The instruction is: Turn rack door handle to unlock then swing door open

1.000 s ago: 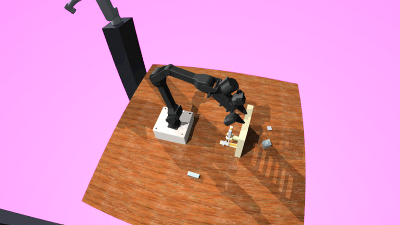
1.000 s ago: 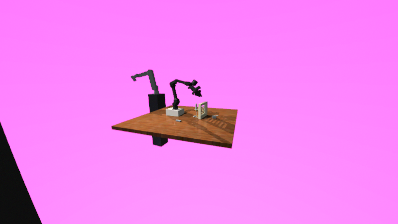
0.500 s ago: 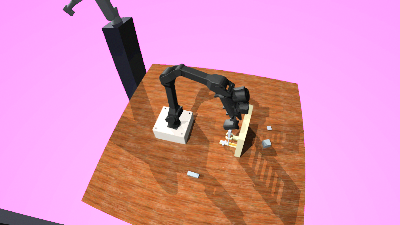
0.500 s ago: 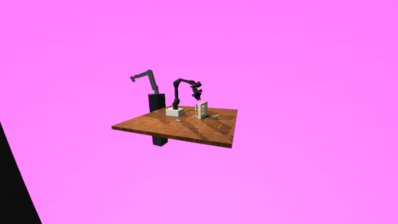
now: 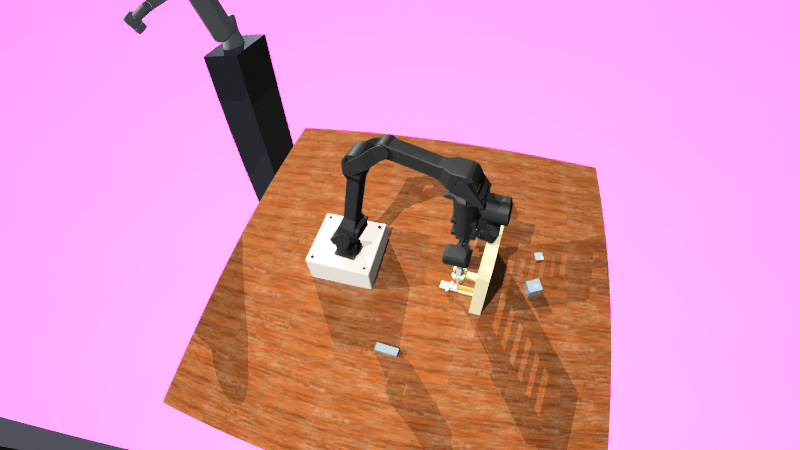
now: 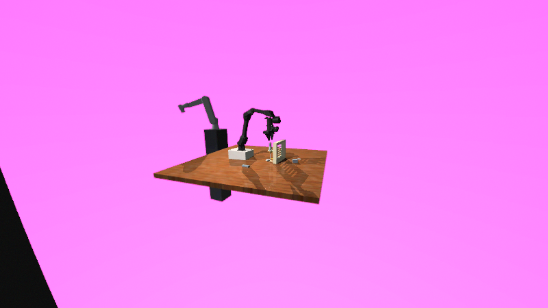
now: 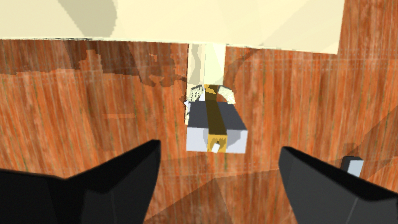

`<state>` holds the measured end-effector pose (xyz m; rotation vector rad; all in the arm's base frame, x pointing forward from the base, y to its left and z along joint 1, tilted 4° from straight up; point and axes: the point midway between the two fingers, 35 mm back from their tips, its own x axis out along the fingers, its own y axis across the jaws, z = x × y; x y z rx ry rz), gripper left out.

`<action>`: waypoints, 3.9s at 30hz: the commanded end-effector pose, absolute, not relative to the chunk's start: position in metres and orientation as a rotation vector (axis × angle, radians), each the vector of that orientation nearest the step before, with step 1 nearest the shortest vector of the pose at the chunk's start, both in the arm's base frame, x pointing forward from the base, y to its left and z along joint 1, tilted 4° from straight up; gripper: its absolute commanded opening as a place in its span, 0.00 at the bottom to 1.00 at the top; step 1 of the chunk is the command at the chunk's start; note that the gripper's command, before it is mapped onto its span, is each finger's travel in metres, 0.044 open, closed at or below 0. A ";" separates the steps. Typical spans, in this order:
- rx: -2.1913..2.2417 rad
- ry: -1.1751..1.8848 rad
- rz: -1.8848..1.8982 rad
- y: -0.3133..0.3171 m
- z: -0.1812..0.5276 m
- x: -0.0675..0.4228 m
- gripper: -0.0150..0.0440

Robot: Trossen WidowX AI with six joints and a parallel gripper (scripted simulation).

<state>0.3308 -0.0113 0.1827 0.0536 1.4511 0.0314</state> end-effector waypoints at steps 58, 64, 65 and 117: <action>0.060 1.498 0.040 -0.007 0.114 0.333 0.40; 0.060 1.498 0.040 -0.007 0.114 0.333 0.33; 0.060 1.498 0.040 -0.007 0.114 0.333 0.32; 1.558 1.027 -1.386 -0.007 0.113 0.333 0.27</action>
